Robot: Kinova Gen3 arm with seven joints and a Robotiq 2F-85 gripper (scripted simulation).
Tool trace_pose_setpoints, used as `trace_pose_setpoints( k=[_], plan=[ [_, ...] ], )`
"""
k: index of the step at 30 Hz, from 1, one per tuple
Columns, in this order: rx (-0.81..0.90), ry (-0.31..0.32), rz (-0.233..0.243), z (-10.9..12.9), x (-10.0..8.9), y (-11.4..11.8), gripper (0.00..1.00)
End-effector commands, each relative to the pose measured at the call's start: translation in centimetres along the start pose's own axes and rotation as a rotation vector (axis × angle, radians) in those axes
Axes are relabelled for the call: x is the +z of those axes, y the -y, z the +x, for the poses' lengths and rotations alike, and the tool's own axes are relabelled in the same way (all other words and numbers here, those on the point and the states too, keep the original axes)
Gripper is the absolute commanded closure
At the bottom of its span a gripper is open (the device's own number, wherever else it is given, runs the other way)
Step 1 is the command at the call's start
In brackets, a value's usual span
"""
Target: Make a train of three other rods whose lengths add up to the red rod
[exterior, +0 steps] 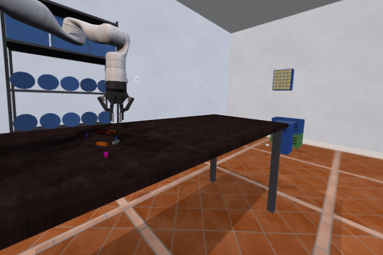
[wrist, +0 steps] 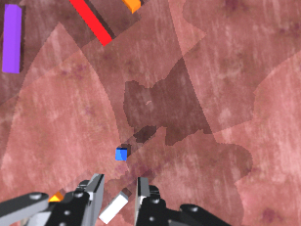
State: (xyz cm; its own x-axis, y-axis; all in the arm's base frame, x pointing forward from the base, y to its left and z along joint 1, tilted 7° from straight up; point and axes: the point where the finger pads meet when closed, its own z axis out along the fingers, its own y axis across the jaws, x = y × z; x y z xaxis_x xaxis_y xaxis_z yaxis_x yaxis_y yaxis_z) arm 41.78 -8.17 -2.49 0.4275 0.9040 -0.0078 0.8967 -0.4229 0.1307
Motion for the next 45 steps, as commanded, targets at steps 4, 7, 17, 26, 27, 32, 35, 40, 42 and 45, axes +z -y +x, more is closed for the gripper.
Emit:
trace_pose_setpoints(
  k=[4,7,17,26,27,32,35,40,42,45],
  plan=[
    [0.006,-0.012,0.0,0.45,-1.68,0.1,0.76],
    [0.005,-0.012,0.0,0.46,-1.75,0.09,0.76],
    [0.005,-0.012,0.0,0.46,-1.75,0.09,0.0],
    [0.005,-0.012,0.0,0.46,-1.75,0.09,0.0],
    [0.005,-0.012,0.0,0.46,-1.75,0.09,0.0],
    [0.005,-0.012,0.0,0.46,-1.75,0.09,0.0],
    [0.005,-0.012,0.0,0.46,-1.75,0.09,0.0],
    [0.005,-0.012,0.0,0.46,-1.75,0.09,0.0],
    [0.005,-0.012,0.0,0.46,-1.75,0.09,0.0],
    [0.005,-0.012,0.0,0.46,-1.75,0.09,0.0]
  ],
)
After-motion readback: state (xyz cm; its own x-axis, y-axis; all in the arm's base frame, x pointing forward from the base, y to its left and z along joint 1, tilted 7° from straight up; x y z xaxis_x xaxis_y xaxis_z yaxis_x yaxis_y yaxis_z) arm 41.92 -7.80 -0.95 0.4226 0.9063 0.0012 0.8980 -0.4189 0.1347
